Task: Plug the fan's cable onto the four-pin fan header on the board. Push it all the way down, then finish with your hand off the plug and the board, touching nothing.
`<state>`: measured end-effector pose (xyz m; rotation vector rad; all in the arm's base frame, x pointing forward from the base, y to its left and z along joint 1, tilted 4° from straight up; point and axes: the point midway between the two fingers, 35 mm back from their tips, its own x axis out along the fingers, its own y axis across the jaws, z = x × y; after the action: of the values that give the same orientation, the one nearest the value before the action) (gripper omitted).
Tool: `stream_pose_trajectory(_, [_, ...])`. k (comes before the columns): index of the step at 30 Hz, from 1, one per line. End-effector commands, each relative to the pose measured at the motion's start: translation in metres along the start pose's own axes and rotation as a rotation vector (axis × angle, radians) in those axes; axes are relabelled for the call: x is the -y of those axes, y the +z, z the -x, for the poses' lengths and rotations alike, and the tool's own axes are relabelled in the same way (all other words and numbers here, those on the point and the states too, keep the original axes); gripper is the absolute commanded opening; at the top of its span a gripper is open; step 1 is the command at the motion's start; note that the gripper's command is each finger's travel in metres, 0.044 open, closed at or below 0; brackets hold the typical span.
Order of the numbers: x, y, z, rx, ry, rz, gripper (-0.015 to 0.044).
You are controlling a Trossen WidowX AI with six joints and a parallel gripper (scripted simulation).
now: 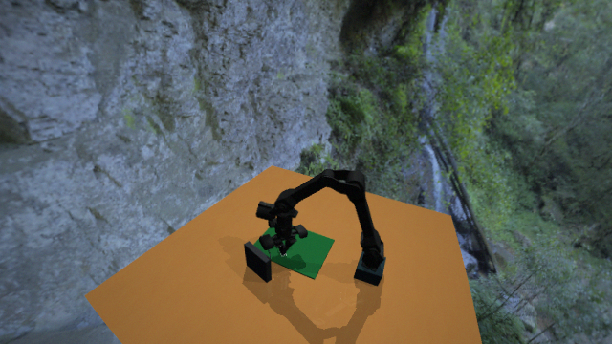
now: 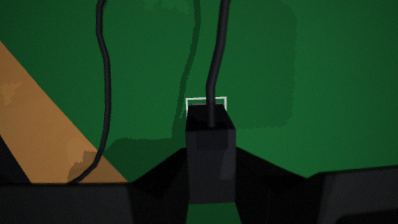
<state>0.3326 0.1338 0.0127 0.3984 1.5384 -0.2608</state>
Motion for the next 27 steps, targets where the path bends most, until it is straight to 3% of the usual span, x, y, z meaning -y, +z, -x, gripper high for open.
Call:
stream_pose_trajectory(1, [0.000,0.000,0.000,0.001,0.001,0.000,0.0131])
stream_pose_trajectory(6, [0.000,0.000,0.000,0.001,0.001,0.000,0.0260])
stream_pose_trajectory(9, [0.000,0.000,0.003,0.001,0.001,0.000,0.0260])
stream_pose_trajectory(14, [0.000,0.000,0.055,0.005,0.000,-0.002,0.0260])
stream_pose_trajectory(21, [0.002,-0.001,0.055,0.005,0.000,-0.002,0.0260])
stream_pose_trajectory(27, [0.057,-0.032,0.060,0.003,-0.004,-0.003,0.0260])
